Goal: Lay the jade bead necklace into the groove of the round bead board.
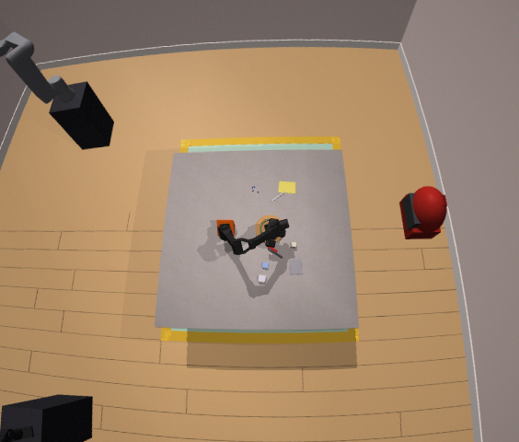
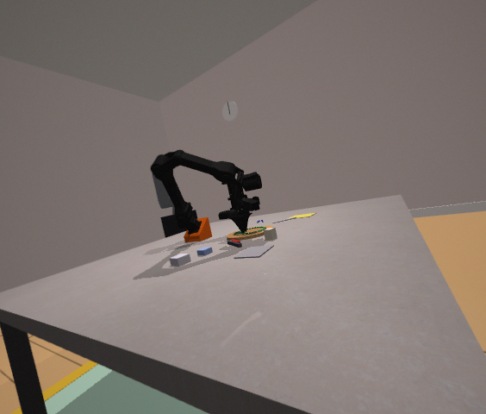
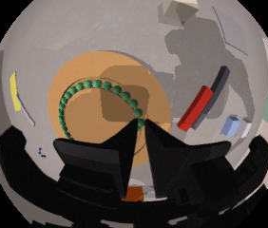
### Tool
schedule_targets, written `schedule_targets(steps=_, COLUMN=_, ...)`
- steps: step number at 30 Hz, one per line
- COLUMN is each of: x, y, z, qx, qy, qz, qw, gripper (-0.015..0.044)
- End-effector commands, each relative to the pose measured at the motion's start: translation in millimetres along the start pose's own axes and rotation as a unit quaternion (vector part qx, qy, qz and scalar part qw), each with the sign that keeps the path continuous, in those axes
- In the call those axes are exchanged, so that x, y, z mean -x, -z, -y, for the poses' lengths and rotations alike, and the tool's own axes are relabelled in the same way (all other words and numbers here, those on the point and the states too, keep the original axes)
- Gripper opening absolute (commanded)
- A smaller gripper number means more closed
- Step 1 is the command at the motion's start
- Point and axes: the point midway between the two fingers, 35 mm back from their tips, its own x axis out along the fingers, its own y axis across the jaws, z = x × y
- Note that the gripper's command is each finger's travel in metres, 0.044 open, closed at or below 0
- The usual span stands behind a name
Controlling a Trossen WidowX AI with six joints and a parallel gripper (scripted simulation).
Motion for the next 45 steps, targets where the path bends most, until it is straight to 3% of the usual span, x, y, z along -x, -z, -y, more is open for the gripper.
schedule_targets(steps=1, x=2.5, y=-2.1, z=-0.1, qx=-0.003, qy=-0.001, qz=0.003, qw=1.0, gripper=0.0)
schedule_targets(steps=18, x=-7.9, y=-3.1, z=1.9, qx=-0.003, qy=-0.001, qz=0.003, qw=1.0, gripper=0.0)
schedule_targets(steps=35, x=-3.7, y=-3.0, z=2.5, qx=-0.005, qy=-0.002, qz=0.001, qw=1.0, gripper=0.044)
schedule_targets(steps=45, x=2.5, y=-2.9, z=2.4, qx=-0.003, qy=-0.001, qz=0.003, qw=1.0, gripper=0.044)
